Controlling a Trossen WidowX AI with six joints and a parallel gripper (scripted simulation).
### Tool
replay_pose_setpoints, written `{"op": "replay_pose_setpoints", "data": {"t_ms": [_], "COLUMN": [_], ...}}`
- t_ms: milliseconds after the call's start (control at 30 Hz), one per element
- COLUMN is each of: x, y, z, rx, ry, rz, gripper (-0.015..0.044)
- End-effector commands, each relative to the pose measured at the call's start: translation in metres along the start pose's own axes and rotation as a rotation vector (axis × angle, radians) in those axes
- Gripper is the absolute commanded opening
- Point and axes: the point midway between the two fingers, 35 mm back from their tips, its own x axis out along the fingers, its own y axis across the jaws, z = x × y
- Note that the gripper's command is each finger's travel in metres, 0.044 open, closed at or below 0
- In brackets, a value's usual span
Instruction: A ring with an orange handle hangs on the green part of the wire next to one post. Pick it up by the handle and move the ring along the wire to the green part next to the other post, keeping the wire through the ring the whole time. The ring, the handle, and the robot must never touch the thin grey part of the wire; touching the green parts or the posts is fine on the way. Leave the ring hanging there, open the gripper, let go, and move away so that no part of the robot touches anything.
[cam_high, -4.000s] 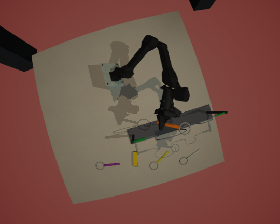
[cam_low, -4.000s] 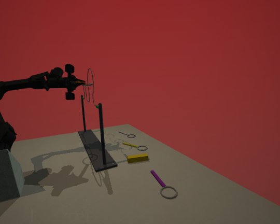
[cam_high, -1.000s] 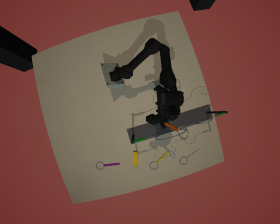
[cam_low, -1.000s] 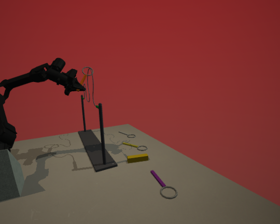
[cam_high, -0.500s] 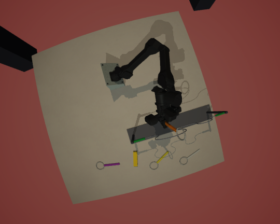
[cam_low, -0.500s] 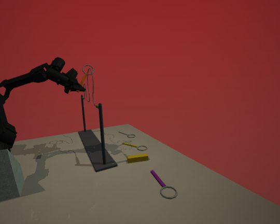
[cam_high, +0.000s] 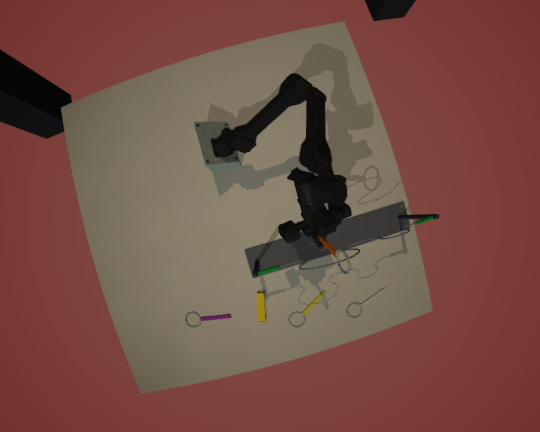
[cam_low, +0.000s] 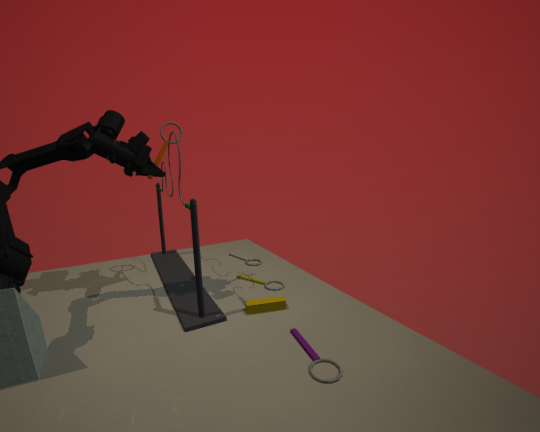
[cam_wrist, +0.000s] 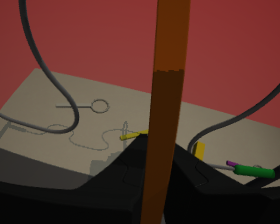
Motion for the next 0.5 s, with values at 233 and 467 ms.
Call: {"op": "replay_pose_setpoints", "data": {"t_ms": [233,467], "x": [0.0002,0.0003], "y": [0.0041,0.0065], "z": [-0.0017,-0.0013], "rx": [0.128,0.204], "ry": [-0.014,-0.024], "rz": [0.071,0.112], "gripper": [-0.015,-0.015]}}
